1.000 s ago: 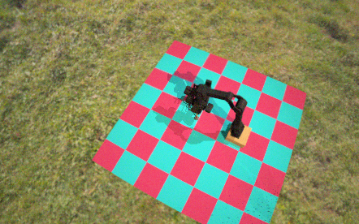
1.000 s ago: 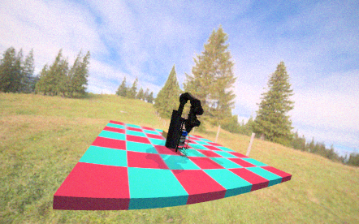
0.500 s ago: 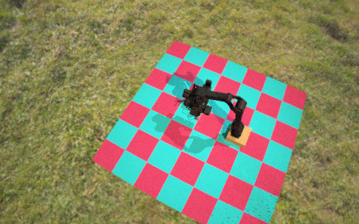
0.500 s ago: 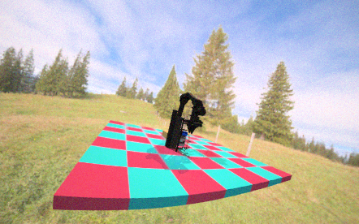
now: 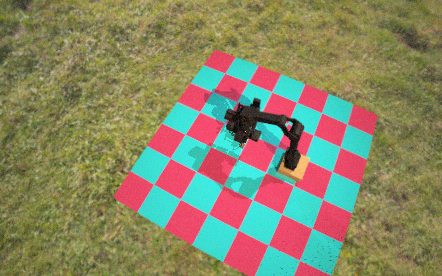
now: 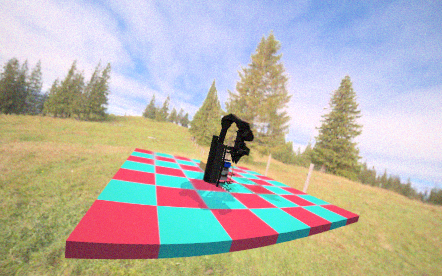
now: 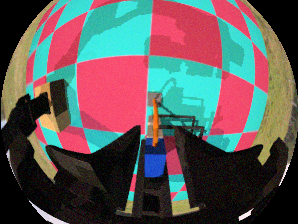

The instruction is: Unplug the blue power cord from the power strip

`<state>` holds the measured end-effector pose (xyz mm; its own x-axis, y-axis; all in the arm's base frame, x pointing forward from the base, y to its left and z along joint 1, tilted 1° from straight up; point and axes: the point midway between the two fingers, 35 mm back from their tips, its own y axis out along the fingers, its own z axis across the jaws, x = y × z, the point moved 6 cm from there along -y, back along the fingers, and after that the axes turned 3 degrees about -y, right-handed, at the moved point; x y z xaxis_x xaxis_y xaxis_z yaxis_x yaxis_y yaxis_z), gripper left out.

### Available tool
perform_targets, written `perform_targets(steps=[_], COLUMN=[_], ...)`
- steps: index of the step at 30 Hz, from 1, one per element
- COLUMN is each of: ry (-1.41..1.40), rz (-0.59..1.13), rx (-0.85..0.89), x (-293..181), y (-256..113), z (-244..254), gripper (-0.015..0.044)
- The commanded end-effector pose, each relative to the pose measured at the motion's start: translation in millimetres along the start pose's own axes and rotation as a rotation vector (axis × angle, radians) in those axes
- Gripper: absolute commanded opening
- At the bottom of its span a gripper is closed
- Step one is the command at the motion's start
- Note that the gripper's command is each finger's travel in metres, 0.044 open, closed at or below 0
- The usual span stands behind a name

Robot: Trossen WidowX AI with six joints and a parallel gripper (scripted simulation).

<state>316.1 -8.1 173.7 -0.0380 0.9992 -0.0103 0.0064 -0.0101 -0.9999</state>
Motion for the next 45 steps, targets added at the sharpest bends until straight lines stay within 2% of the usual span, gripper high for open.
perform_targets(steps=[1, 30, 45], ry=[-0.004, -0.004, -0.004], rz=[0.003, 0.007, 0.007], rx=[-0.010, -0.010, -0.010], x=[0, -44, -45], y=[-4, -4, 8], z=[0, 3, 3], gripper=[0.0160, 0.0160, 0.0160])
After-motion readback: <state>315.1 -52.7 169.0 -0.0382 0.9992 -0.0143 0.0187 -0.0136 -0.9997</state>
